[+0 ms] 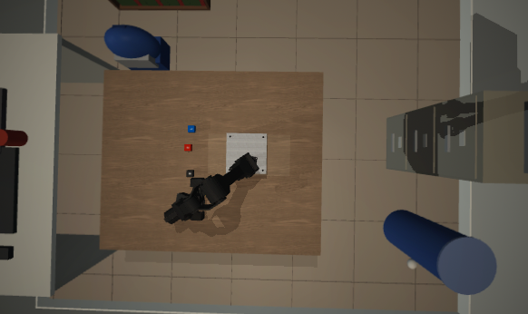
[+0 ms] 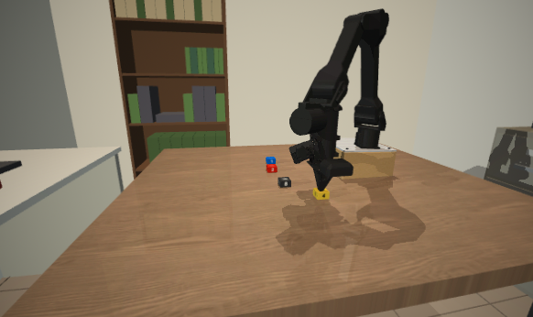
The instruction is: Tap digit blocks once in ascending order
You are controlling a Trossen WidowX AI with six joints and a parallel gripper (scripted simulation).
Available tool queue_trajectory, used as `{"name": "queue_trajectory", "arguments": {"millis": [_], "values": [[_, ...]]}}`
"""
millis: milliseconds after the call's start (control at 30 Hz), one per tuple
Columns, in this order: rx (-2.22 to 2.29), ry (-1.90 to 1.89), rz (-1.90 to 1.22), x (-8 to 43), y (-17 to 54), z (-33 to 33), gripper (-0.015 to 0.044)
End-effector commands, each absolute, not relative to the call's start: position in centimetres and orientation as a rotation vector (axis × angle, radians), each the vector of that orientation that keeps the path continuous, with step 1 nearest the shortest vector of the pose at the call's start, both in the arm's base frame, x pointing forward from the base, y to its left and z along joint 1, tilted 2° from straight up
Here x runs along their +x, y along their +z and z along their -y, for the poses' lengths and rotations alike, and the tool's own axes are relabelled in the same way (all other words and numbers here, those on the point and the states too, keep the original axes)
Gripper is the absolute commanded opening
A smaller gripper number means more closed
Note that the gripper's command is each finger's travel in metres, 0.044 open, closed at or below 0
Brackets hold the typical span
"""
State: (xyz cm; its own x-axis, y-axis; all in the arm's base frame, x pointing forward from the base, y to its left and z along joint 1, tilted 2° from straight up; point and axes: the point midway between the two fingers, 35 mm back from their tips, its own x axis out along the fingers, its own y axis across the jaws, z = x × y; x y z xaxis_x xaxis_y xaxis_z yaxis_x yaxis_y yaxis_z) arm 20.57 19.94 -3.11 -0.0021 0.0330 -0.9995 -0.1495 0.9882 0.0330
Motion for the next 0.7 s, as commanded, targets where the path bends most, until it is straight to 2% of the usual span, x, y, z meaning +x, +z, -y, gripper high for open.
{"name": "queue_trajectory", "arguments": {"millis": [0, 233, 533, 667], "values": [[-0.092, 0.137, -1.574, 20.4, -3.9, -19.8, 0.0020], [-0.092, 0.137, -1.574, 20.4, -4.0, -19.8, 0.0020], [-0.092, 0.138, -1.573, 20.5, -0.7, -19.8, 0.0020], [-0.092, 0.138, -1.573, 20.7, 5.8, -19.7, 0.0020]]}}
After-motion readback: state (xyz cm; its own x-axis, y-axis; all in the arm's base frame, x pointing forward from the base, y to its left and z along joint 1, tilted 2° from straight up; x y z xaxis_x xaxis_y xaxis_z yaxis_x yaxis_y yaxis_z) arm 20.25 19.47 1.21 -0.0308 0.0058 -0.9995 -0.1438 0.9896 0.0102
